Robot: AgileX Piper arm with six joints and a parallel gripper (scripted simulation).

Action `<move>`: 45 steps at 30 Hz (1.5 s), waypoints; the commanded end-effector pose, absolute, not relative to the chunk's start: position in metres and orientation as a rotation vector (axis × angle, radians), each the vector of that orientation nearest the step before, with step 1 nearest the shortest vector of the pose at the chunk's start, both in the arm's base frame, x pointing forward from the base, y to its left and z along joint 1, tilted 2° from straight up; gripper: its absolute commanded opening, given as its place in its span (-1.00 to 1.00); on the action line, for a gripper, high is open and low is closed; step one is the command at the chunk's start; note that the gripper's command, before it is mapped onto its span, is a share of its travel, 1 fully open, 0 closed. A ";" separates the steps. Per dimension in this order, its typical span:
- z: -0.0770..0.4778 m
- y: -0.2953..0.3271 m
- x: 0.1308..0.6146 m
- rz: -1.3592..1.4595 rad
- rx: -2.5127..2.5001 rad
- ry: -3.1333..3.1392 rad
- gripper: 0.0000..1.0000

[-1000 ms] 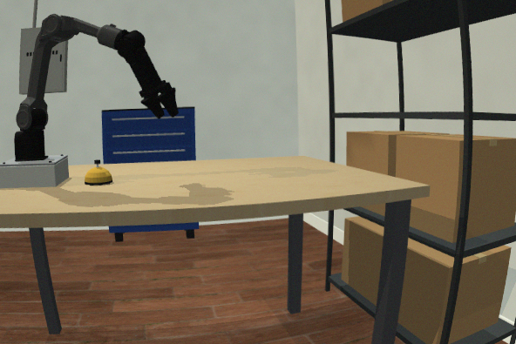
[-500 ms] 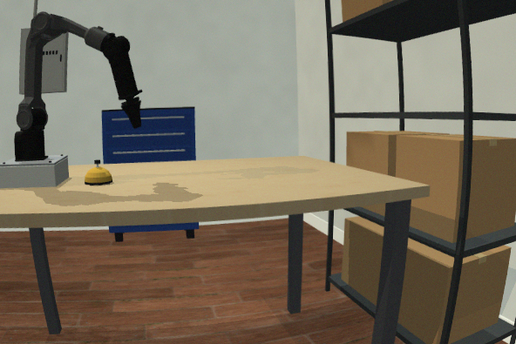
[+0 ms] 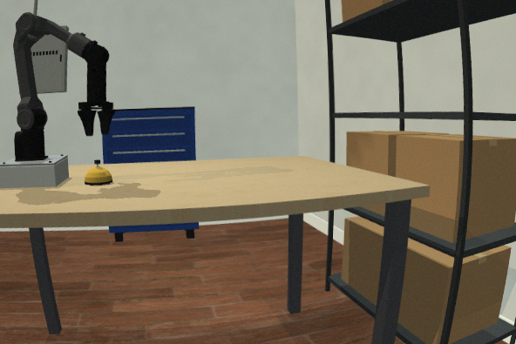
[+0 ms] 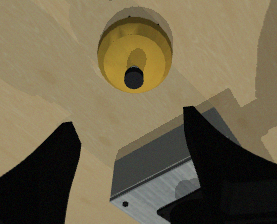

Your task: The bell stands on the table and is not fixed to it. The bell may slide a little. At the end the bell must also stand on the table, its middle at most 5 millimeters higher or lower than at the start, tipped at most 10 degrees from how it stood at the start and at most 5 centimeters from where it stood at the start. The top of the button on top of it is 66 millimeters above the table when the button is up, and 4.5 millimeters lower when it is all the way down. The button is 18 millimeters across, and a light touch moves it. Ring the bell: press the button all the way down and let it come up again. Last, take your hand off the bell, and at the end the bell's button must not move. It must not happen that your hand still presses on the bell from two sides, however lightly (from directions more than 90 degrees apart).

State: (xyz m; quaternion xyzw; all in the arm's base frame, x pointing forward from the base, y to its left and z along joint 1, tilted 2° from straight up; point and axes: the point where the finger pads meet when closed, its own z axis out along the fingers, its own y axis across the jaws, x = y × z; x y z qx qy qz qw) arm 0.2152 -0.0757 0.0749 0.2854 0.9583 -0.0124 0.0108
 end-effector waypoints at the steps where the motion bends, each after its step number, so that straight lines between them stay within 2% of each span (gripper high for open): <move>1: 0.075 -0.075 0.213 -0.046 0.903 2.988 1.00; 5: 0.074 -0.075 0.211 -0.053 0.924 2.985 1.00; 6: 0.074 -0.076 0.211 -0.052 0.923 2.985 -1.00; 45: 0.074 -0.076 0.211 -0.052 0.923 2.985 -1.00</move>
